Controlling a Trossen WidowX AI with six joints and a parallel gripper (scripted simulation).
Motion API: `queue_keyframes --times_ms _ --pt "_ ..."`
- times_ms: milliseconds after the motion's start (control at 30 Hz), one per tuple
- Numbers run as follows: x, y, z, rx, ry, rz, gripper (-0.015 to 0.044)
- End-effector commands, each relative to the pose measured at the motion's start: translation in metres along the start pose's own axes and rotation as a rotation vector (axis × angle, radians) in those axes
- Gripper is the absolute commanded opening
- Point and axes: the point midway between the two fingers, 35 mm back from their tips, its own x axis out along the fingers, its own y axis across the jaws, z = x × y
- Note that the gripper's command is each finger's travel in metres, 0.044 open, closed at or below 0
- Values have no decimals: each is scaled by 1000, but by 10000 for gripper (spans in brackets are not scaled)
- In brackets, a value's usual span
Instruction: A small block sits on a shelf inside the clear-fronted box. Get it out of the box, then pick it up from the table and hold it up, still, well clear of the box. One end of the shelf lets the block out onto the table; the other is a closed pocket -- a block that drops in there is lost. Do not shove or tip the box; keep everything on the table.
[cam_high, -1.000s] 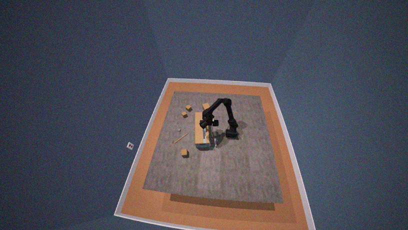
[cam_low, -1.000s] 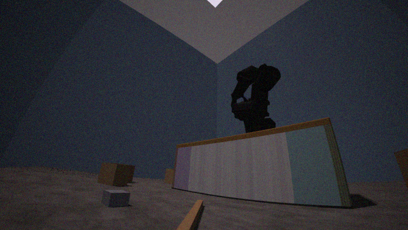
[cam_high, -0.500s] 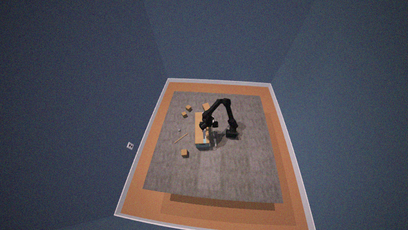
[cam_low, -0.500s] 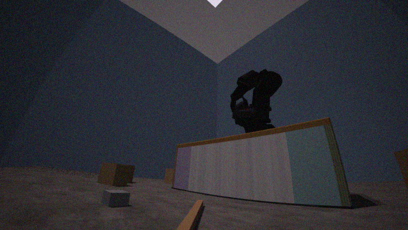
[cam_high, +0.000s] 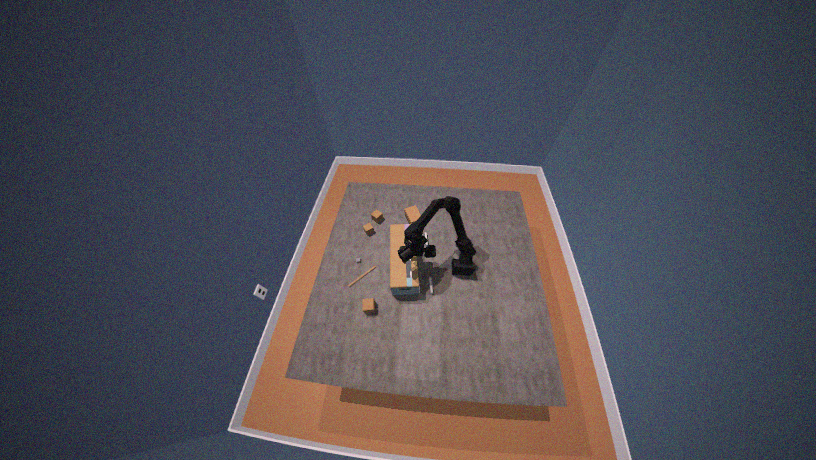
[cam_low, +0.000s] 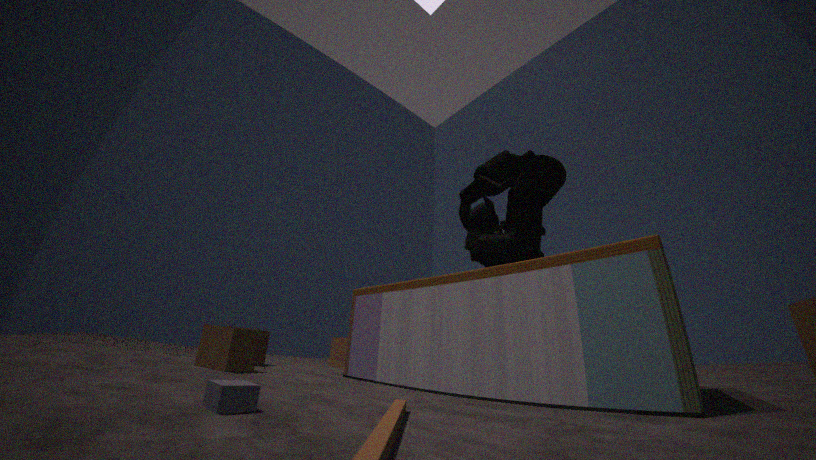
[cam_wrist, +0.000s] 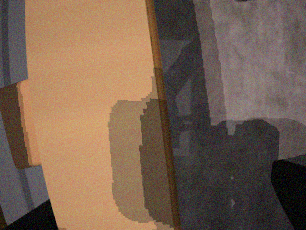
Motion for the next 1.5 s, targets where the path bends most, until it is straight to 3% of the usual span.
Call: queue_keyframes --times_ms 0,1467 --pt "7 0 -1 -10 -7 -1 400" --pt "24 1 81 -2 -7 -4 400"
